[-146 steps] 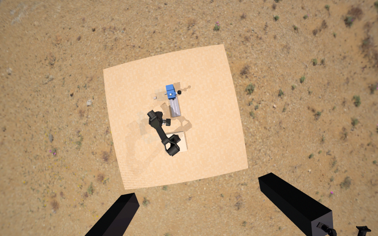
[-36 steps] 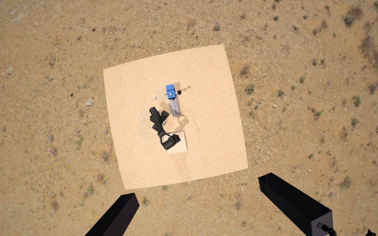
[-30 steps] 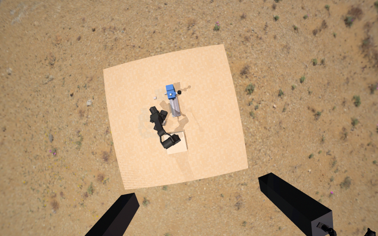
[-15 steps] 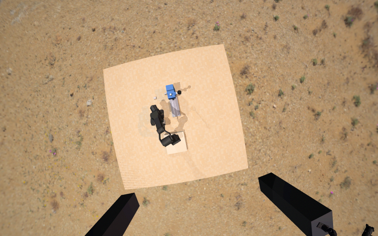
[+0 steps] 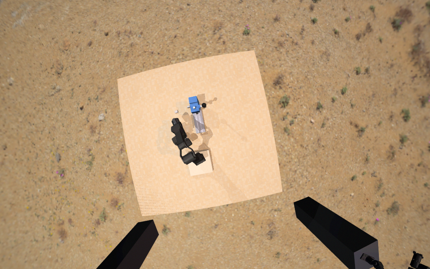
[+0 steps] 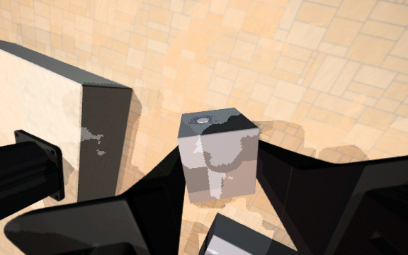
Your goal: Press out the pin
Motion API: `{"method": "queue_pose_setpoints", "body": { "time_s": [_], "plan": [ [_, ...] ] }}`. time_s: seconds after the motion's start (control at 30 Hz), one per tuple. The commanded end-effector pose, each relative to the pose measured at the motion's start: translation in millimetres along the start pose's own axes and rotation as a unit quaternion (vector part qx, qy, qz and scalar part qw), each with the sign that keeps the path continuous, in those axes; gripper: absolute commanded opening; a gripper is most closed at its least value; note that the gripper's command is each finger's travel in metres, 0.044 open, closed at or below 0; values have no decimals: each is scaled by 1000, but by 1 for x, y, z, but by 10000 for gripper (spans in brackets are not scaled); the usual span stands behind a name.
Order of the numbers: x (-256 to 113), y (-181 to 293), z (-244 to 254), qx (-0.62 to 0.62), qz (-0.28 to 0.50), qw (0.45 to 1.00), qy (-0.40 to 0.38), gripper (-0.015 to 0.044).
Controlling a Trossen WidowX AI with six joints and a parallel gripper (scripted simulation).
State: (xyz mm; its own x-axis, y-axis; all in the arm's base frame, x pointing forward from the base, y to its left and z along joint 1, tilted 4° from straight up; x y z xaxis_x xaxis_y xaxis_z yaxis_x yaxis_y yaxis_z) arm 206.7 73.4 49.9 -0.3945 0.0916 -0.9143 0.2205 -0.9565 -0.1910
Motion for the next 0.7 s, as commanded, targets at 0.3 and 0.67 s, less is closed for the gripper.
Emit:
{"method": "queue_pose_setpoints", "body": {
  "time_s": [0.3,0.67],
  "plan": [
    [0,2,-4,-212,-32,976,-21,0],
    [0,4,-7,-379,-62,923,-27,0]
  ]
}}
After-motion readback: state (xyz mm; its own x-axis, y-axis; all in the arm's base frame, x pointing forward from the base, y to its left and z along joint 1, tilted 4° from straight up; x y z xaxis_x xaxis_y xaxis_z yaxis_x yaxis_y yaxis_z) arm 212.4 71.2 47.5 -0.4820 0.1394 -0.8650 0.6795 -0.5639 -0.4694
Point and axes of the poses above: the point midway between the two fingers, 35 mm back from their tips, its own x axis out along the fingers, its own z axis across the jaws, y = z × x, the point moved 4 cm from there along -x, back along the fingers, and after that the axes turned 3 degrees about x, right-handed, at the moved point
